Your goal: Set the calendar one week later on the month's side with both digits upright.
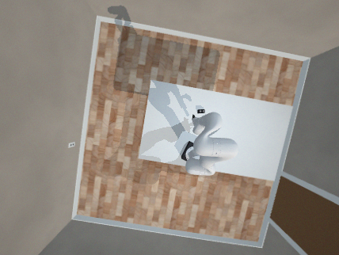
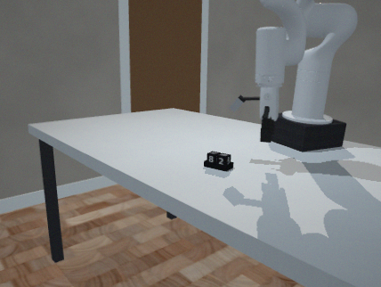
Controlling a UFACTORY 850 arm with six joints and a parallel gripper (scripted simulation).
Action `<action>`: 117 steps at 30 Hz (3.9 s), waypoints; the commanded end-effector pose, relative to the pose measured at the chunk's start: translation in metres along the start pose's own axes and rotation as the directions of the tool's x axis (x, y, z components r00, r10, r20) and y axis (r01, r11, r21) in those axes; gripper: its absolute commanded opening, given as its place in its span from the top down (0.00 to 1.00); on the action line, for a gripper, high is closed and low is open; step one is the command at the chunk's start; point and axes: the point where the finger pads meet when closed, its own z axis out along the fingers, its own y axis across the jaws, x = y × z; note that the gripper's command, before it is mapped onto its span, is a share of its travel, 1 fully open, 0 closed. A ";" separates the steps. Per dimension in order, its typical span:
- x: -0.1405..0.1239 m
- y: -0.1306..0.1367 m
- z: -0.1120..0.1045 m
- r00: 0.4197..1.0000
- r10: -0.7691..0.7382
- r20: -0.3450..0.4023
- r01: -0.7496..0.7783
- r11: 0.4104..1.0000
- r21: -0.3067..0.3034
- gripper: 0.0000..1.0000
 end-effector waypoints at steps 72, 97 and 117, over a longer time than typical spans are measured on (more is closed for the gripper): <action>0.002 -0.002 0.063 1.000 -0.001 -0.025 0.002 0.999 0.037 0.00; 0.002 -0.002 0.063 1.000 -0.001 -0.025 0.002 0.999 0.037 0.00; 0.002 -0.002 0.063 1.000 -0.001 -0.025 0.002 0.999 0.037 0.00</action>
